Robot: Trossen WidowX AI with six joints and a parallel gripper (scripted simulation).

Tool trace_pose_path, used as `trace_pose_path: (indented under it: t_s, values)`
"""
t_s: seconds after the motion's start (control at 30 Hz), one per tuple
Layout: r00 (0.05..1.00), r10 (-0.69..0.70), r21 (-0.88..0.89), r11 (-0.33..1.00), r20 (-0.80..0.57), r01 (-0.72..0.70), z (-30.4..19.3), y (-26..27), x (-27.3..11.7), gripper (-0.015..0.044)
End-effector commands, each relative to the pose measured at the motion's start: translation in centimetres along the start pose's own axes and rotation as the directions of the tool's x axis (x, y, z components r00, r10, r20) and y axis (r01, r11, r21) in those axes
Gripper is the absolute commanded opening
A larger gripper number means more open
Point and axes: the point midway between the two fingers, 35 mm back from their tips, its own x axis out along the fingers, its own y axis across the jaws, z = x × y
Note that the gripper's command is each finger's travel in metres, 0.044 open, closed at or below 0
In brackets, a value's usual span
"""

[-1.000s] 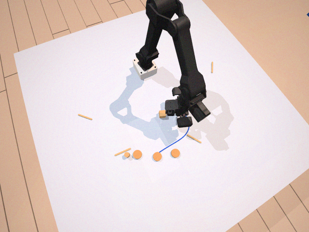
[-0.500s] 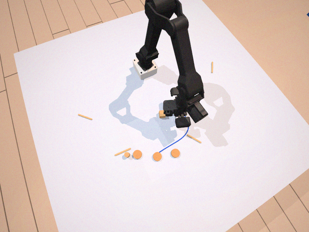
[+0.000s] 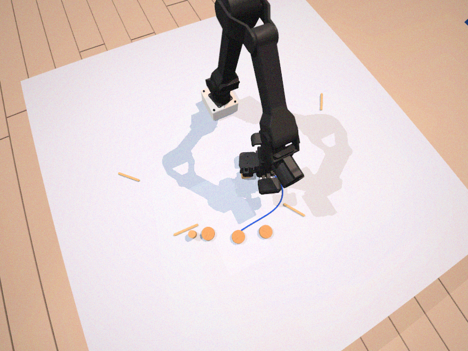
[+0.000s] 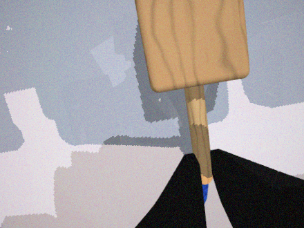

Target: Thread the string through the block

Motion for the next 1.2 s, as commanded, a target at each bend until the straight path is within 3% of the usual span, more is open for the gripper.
trace_pose_path:
  t_s: [0.0, 0.5, 0.63, 0.7, 0.77, 0.93, 1.17]
  values:
    - [1.000, 0.005, -0.003, 1.000, -0.007, -0.005, 0.5, 0.0, -0.2, 0.0000]
    - [1.000, 0.005, -0.003, 1.000, -0.004, -0.005, 2.4, 0.0, -0.2, 0.0000]
    - [1.000, 0.000, 0.002, 1.000, 0.002, 0.000, 2.3, 0.0, -0.1, 0.0105]
    - [1.000, 0.000, 0.002, 1.000, 0.002, 0.000, 2.3, 0.0, -0.1, 0.0121]
    - [1.000, 0.001, 0.002, 1.000, 0.002, -0.001, 2.3, 0.1, -1.0, 0.0121]
    - [1.000, 0.001, 0.002, 1.000, 0.002, -0.001, 2.2, 0.0, -7.8, 0.0121]
    - [1.000, 0.016, -0.013, 1.000, -0.002, -0.016, 2.1, 0.4, -8.0, 0.0121]
